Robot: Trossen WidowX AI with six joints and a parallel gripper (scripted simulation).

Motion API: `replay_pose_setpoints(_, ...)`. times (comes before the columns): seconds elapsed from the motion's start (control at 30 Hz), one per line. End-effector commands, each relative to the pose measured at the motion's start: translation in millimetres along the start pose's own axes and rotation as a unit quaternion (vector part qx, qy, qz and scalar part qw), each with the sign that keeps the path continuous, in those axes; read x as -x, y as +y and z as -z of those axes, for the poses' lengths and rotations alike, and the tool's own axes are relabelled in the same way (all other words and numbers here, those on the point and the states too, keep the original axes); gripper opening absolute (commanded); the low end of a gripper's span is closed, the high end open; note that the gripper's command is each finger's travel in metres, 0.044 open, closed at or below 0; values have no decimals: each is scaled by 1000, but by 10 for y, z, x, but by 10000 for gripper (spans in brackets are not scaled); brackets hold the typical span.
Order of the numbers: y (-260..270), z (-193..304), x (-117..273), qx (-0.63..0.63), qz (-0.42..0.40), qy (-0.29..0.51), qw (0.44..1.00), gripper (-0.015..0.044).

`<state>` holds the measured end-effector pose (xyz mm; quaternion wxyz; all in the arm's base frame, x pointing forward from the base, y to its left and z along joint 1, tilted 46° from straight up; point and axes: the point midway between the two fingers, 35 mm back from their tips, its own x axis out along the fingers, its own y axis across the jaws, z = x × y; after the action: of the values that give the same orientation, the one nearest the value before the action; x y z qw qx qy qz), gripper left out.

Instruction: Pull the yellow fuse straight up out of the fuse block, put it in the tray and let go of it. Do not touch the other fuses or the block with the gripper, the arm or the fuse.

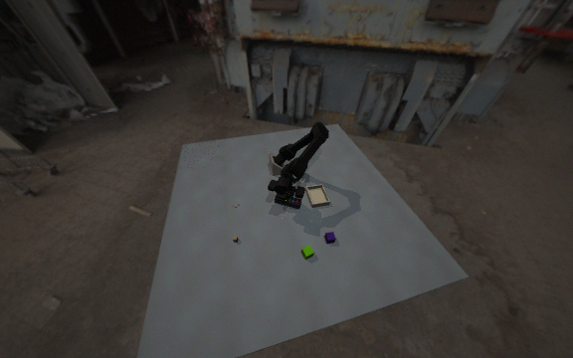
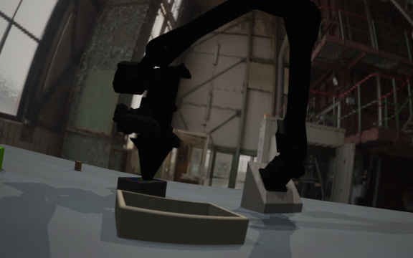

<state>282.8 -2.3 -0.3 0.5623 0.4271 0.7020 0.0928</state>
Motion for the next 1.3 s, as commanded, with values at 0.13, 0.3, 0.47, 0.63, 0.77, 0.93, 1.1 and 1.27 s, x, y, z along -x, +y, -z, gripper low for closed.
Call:
replay_pose_setpoints(0.13,0,17,-47,-3,-1,3,1000,74)
replay_pose_setpoints(0.3,-1,11,-35,0,0,2,1000,54)
replay_pose_setpoints(0.47,-1,11,-35,0,0,2,1000,21)
replay_pose_setpoints(0.63,-1,11,-35,0,0,2,1000,0)
replay_pose_setpoints(0.77,-1,10,-23,0,0,2,1000,0)
replay_pose_setpoints(0.93,-1,9,2,-1,0,2,1000,0)
replay_pose_setpoints(1.1,-1,7,26,-1,0,2,1000,0)
replay_pose_setpoints(1.27,-2,6,50,-1,0,2,1000,0)
